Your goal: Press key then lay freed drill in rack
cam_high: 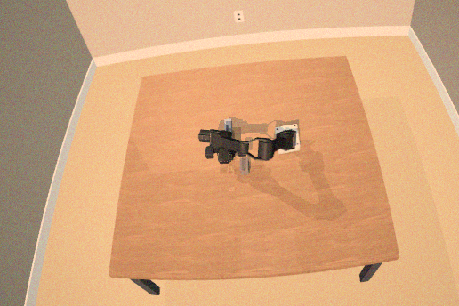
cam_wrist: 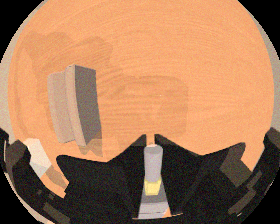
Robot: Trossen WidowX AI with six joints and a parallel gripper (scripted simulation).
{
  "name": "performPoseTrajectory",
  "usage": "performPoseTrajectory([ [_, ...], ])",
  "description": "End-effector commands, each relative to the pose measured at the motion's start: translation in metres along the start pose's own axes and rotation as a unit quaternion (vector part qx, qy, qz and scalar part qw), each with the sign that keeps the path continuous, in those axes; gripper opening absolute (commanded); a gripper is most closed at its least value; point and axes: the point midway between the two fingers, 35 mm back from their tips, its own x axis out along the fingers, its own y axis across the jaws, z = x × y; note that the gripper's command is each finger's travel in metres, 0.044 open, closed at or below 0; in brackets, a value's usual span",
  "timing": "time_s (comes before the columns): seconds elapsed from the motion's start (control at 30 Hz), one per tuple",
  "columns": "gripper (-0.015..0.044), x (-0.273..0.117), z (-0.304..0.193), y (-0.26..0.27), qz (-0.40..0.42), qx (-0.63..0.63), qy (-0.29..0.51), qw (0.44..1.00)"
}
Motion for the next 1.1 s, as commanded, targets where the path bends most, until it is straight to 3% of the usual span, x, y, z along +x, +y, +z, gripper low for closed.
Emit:
performPoseTrajectory([
  [0.0,0.0,-0.001,0.007,0.0,-0.002,0.001,-0.002,1.0],
  [0.53,0.0,-0.003,0.03,-0.001,-0.002,0.001,-0.003,1.0],
  [1.07,0.042,0.001,0.021,0.001,-0.001,0.001,-0.002,1.0],
])
